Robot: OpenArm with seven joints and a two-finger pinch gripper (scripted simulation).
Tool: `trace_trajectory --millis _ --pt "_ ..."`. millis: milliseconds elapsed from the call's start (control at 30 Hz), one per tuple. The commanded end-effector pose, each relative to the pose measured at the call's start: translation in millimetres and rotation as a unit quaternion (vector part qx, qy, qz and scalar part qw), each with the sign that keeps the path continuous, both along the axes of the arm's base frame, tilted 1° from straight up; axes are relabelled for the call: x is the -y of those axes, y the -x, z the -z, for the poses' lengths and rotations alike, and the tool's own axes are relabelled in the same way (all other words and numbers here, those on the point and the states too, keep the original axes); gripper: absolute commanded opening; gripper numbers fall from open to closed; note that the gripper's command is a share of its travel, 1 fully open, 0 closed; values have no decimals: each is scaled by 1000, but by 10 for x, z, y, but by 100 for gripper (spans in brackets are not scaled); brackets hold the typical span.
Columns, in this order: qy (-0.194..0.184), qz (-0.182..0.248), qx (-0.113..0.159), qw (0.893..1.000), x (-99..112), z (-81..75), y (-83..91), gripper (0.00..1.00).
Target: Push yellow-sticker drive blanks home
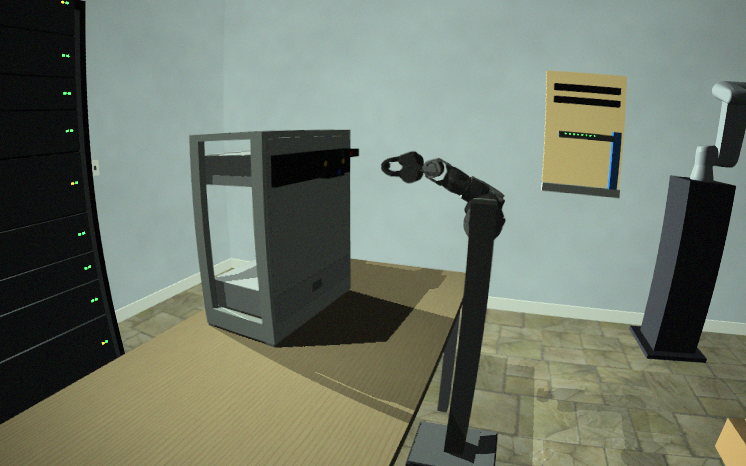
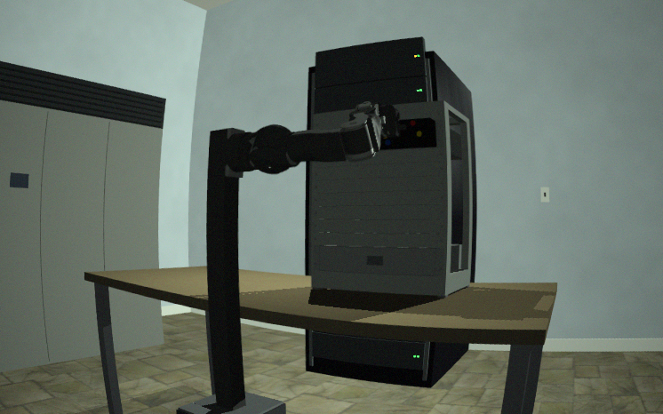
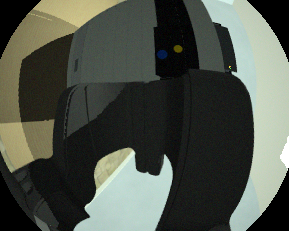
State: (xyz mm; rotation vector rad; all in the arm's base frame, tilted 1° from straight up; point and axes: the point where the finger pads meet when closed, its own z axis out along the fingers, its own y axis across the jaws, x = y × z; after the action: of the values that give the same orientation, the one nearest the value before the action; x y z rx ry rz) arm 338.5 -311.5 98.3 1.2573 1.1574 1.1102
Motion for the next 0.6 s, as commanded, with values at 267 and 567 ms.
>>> trace_trajectory --millis 267,567 --pt "-5 0 4 1000 -25 10 350 0" --pt "-5 1 4 1000 -50 24 699 0"
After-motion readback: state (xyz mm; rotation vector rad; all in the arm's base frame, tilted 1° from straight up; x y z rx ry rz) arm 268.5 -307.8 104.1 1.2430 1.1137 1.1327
